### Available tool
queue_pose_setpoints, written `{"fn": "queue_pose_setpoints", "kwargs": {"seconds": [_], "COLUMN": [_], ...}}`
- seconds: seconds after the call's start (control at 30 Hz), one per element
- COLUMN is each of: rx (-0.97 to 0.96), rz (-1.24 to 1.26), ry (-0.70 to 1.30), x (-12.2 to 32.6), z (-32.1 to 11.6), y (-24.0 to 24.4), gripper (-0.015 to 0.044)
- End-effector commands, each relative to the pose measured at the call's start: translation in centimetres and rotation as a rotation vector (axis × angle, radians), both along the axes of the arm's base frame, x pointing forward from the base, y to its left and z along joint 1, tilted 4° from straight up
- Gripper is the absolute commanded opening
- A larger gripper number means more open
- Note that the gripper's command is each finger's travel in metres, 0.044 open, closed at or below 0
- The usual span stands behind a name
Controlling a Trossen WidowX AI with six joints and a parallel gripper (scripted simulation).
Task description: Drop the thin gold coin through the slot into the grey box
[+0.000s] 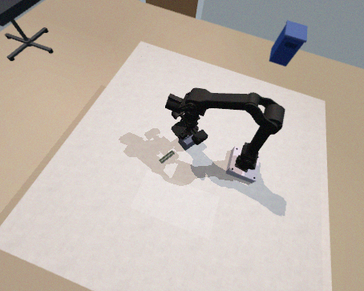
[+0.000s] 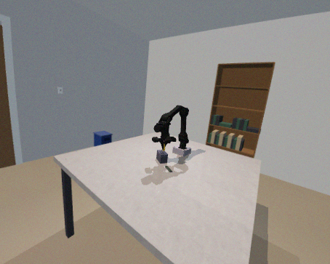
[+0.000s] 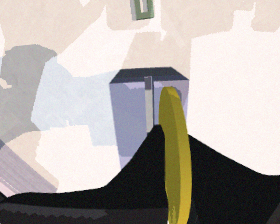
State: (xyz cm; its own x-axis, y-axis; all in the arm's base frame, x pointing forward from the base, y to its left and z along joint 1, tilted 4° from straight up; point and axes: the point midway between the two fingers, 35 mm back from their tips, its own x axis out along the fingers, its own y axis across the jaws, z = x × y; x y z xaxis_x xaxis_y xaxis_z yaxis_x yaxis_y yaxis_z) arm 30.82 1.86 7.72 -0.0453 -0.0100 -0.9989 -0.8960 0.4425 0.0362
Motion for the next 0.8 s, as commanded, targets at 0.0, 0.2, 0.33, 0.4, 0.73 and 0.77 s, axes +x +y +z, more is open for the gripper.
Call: {"fn": "queue_pose_setpoints", "kwargs": {"seconds": [0.0, 0.2, 0.33, 0.4, 0.73, 0.77], "rx": [-0.004, -0.005, -0.004, -0.002, -0.002, -0.002], "rz": [0.004, 0.006, 0.004, 0.000, 0.001, 0.001], "ry": [0.001, 0.002, 0.002, 0.002, 0.002, 0.002], "x": [-0.7, -1.6, -1.5, -1.3, -1.3, -1.4], "z": [-0.1, -0.2, -0.1, -0.1, -0.1, -0.1], "y": [-0.9, -2.1, -2.0, -1.8, -1.8, -1.9], "gripper": [0.0000, 0.0000, 0.0000, 0.0000, 0.0000, 0.0000]}}
